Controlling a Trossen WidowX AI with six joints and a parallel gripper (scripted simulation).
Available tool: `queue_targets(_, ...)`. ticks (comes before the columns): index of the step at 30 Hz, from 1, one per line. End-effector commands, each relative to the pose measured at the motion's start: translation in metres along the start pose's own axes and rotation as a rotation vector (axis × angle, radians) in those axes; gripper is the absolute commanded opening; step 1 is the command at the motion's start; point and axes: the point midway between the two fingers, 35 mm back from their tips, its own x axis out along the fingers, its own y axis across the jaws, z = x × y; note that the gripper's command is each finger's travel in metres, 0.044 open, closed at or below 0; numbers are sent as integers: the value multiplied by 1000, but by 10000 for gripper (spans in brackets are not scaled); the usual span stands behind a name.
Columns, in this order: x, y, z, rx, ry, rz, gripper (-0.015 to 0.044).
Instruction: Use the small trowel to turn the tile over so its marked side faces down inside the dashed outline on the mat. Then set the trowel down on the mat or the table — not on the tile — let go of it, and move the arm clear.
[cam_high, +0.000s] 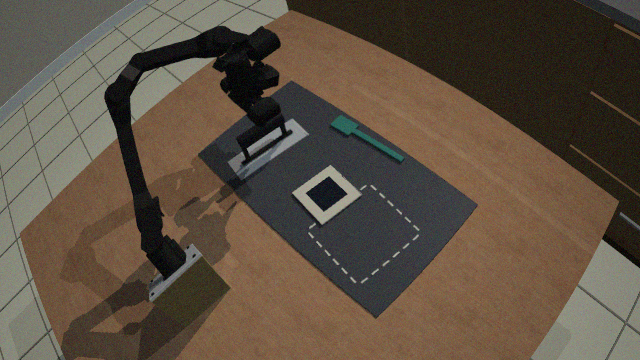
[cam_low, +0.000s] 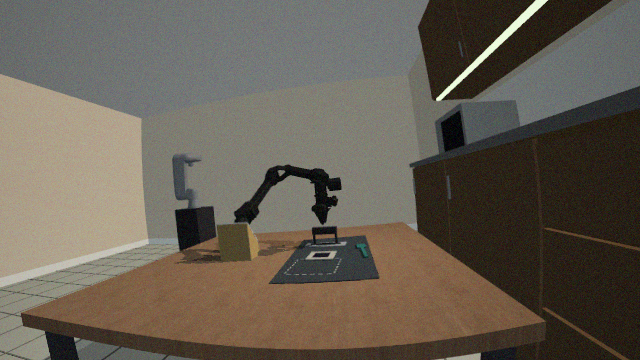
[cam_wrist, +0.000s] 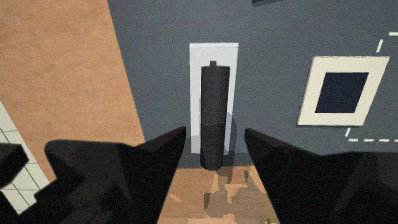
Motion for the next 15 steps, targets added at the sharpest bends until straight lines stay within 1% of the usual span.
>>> queue_targets(1,7,0,-1,8,6,3,270)
queue_targets(15,30,0,-1,8,6,4,270)
